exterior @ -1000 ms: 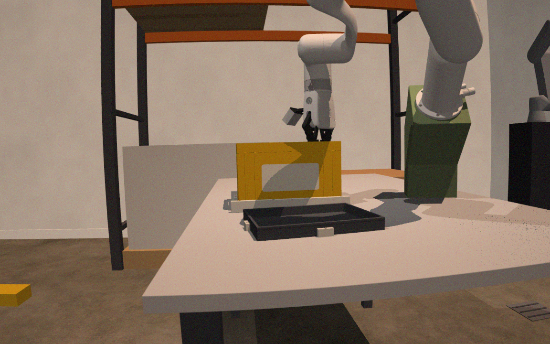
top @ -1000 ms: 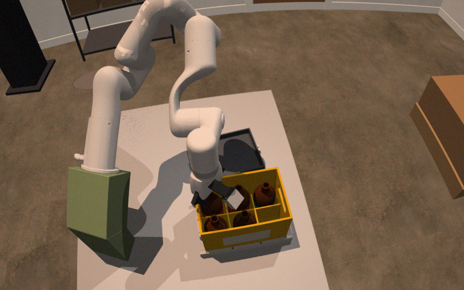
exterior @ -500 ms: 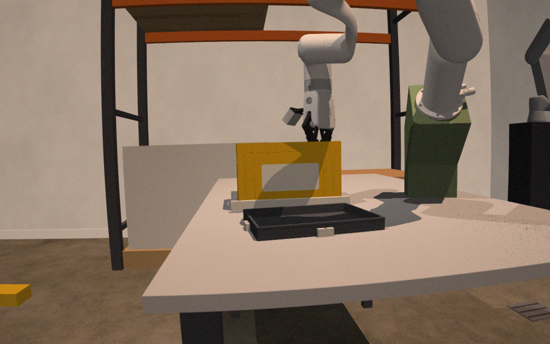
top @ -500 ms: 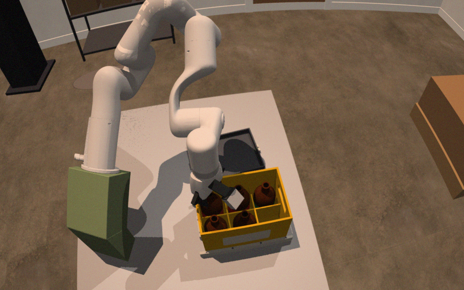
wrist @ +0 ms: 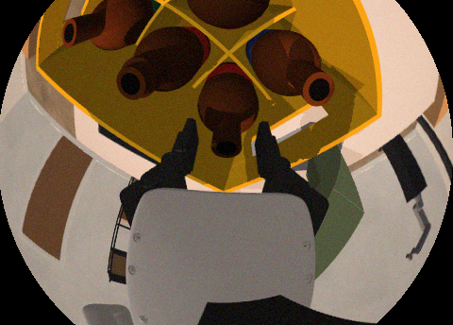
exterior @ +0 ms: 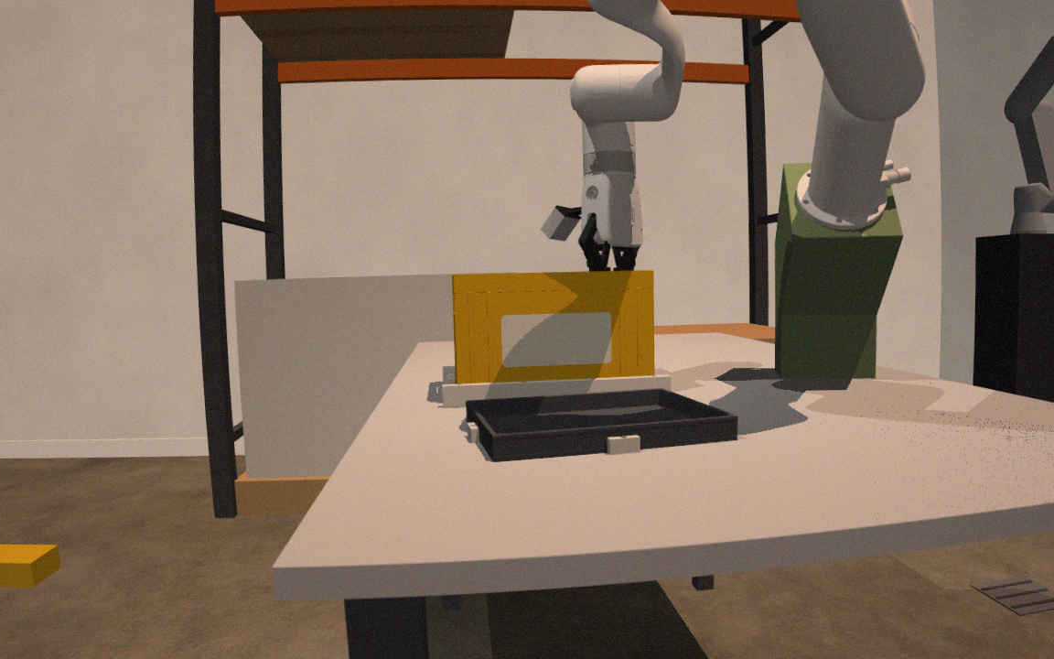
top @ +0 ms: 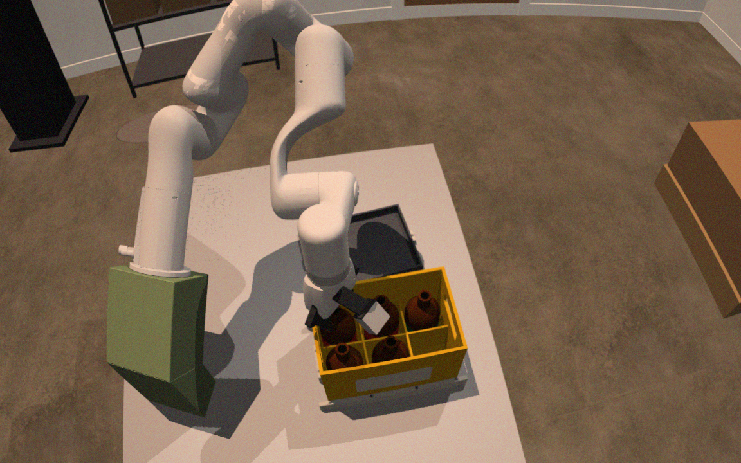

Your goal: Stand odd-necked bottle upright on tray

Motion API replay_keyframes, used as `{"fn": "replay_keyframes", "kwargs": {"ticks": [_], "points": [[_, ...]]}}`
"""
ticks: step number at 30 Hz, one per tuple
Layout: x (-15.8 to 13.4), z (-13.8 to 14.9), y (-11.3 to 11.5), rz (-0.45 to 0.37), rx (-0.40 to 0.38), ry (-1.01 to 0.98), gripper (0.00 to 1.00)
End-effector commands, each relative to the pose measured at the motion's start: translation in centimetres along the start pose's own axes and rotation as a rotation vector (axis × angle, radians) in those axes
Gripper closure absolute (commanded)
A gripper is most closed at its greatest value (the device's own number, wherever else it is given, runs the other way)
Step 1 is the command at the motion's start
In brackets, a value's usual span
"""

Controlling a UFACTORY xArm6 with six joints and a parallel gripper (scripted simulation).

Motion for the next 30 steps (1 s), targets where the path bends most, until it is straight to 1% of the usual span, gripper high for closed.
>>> {"fn": "replay_keyframes", "kwargs": {"ticks": [1,6,13,15,30], "points": [[0.1,0.0,0.1,0.002,0.001,0.001,0.35],[0.1,0.0,0.3,0.002,0.001,0.001,0.35],[0.1,0.0,1.5,0.002,0.001,0.001,0.35],[0.1,0.0,1.5,0.002,0.001,0.001,0.35],[0.1,0.0,6.4,0.002,0.001,0.001,0.35]]}}
Point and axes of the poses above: the point where the finger pads meet when closed, its own y axis back along the fingers, its own z axis across the jaws, x = y × z, the point moved 7 cm from there along y, back along the fingers, and after that the axes turned 10 degrees about -y, right-handed, at the moved point
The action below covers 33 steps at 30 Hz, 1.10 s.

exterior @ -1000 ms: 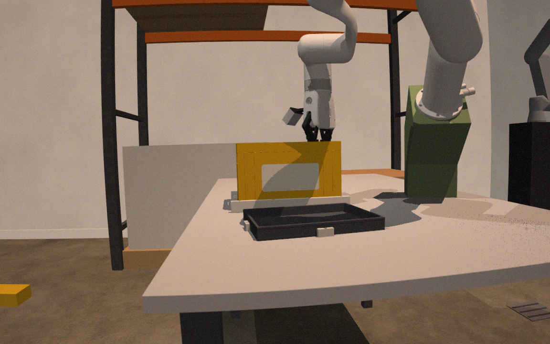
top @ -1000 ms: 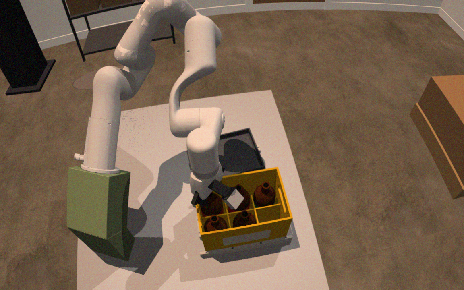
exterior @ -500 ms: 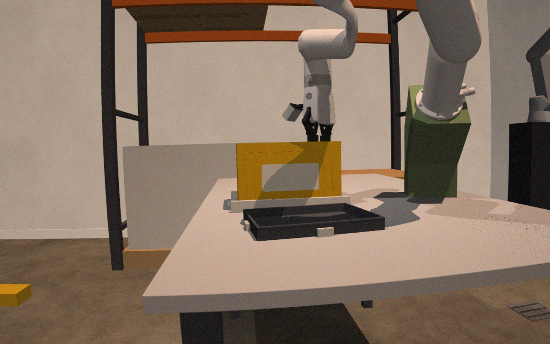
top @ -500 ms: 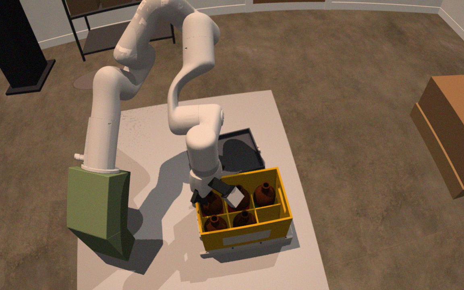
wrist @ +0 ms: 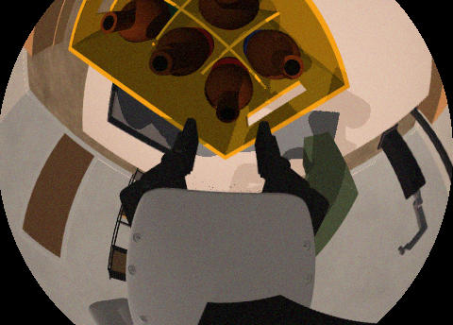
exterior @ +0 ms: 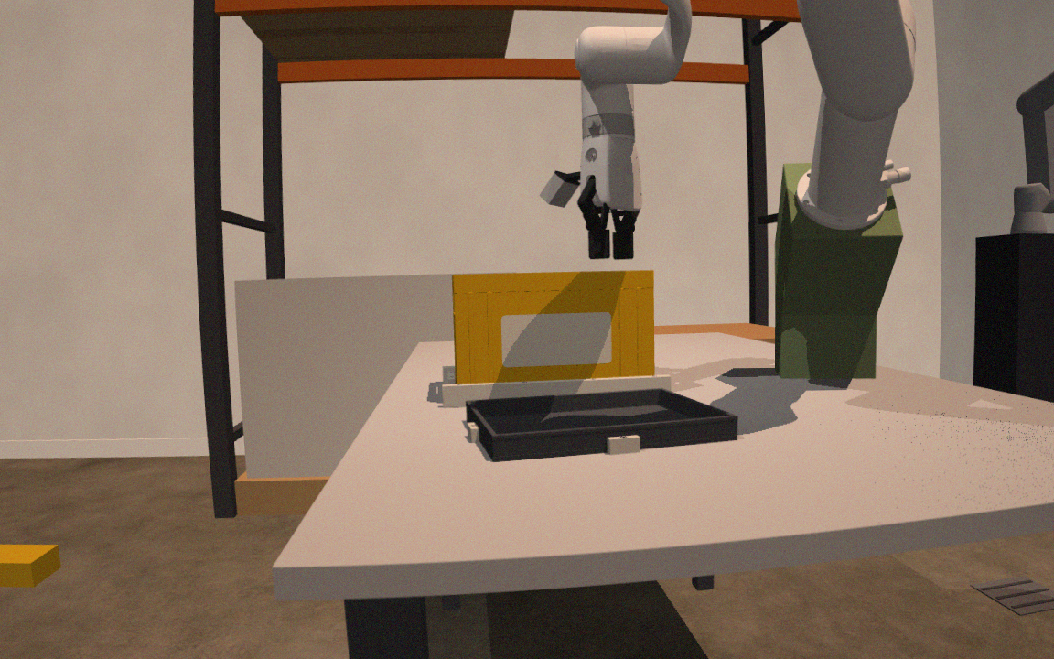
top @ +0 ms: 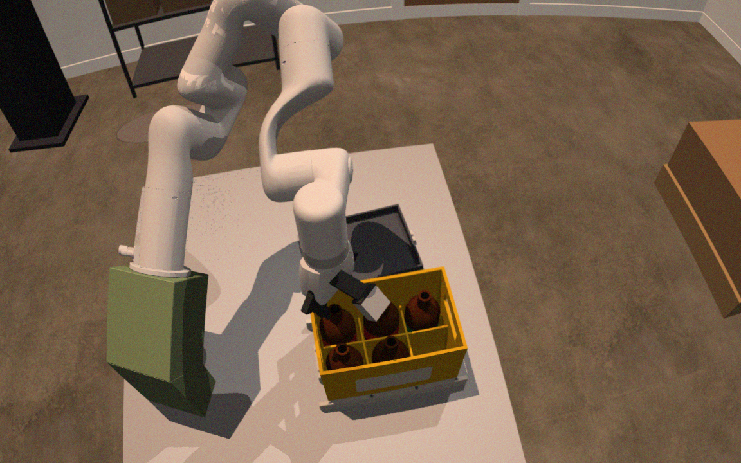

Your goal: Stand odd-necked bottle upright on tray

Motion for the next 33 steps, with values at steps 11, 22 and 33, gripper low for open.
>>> {"fn": "replay_keyframes", "kwargs": {"ticks": [11,22,33], "points": [[0.0,-0.1,3.1,0.001,0.001,0.001,0.35],[0.0,-0.1,3.4,0.001,0.001,0.001,1.00],[0.0,-0.1,3.4,0.001,0.001,0.001,1.00]]}}
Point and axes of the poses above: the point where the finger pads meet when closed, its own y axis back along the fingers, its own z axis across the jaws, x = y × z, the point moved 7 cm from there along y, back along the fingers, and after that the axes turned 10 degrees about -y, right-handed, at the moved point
